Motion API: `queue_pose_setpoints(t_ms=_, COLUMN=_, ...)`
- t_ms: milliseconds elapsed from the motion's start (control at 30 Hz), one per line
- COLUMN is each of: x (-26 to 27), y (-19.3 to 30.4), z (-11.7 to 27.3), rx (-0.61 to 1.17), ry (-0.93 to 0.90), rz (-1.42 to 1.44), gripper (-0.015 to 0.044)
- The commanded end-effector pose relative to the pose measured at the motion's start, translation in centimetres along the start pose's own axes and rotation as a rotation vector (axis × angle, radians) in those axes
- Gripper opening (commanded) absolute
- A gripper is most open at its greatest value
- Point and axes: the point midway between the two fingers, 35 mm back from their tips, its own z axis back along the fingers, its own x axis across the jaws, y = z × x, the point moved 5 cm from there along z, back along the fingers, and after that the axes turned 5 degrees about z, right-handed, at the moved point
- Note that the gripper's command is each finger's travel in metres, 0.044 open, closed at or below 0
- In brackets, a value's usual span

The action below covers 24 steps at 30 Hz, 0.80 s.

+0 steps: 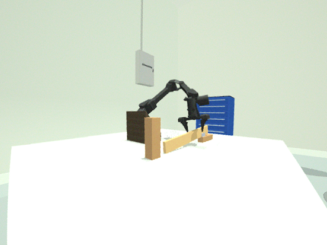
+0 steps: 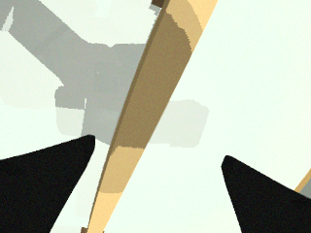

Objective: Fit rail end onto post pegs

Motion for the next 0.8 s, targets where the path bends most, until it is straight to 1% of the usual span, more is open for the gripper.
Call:
queue_pose_setpoints(t_ms=0, x=1.0, y=5.8, z=0.1, rx=0.018, ry=-0.058, rz=-0.067, gripper=0.0440)
queue_pose_setpoints(t_ms=167, x=4.4, y=13.4, z=0.5, rx=-0.023, ry=-0.139, rz=-0.179, gripper=0.0440)
queue_pose_setpoints(t_ms=233, x=5.5, y=15.0, z=0.7, rx=-0.043, ry=-0.153, rz=-0.207, gripper=0.0440)
queue_pose_setpoints(t_ms=433, x=5.7, y=15.2, z=0.6, rx=-0.045, ry=-0.155, rz=-0.211, gripper=0.0440)
queue_pose_setpoints(t_ms=767, x=5.8, y=15.2, z=-1.0, rx=-0.044, ry=-0.155, rz=-0.211, gripper=0.0440)
